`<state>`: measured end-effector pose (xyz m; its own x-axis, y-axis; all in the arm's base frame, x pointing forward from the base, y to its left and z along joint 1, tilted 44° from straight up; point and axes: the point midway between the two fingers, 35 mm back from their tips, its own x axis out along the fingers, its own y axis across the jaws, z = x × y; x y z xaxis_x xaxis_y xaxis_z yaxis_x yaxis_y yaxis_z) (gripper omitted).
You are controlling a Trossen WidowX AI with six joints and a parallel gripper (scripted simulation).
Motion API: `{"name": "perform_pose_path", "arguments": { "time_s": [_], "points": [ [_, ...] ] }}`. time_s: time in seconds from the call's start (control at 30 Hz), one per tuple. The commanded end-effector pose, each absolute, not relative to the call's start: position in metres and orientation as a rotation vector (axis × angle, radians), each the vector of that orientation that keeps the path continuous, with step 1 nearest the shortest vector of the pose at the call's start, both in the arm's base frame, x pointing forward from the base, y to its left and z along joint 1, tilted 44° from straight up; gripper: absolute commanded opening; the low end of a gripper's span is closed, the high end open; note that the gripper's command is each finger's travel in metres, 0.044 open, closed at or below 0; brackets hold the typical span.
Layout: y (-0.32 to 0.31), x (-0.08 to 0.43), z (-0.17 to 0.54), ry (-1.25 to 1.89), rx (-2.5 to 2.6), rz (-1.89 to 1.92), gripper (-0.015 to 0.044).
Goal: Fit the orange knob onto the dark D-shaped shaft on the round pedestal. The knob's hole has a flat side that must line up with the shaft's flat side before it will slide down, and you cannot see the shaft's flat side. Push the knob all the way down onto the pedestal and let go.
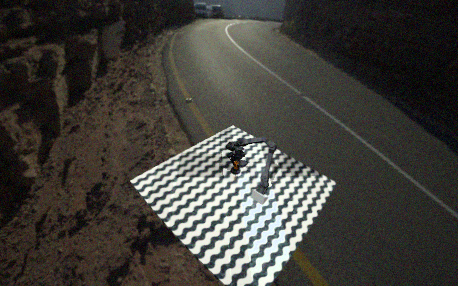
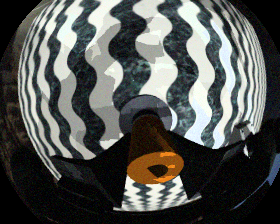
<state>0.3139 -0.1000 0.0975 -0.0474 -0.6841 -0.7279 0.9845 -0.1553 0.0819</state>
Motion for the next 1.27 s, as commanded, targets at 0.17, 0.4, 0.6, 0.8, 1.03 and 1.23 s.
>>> {"name": "perform_pose_path", "arguments": {
  "time_s": [0.17,0.4,0.6,0.8,1.03,1.23],
  "points": [
    [-0.100,0.314,0.098,0.531,0.755,-1.586,0.0236],
    [-0.100,0.314,0.098,0.531,0.755,-1.586,0.0420],
    [-0.100,0.314,0.098,0.531,0.755,-1.586,0.0440],
    [-0.067,0.321,0.131,0.537,0.760,-1.583,0.0440],
    [-0.035,0.321,0.166,0.536,0.757,-1.585,0.0440],
    [-0.035,0.321,0.166,0.536,0.757,-1.585,0.0440]
  ]
}}
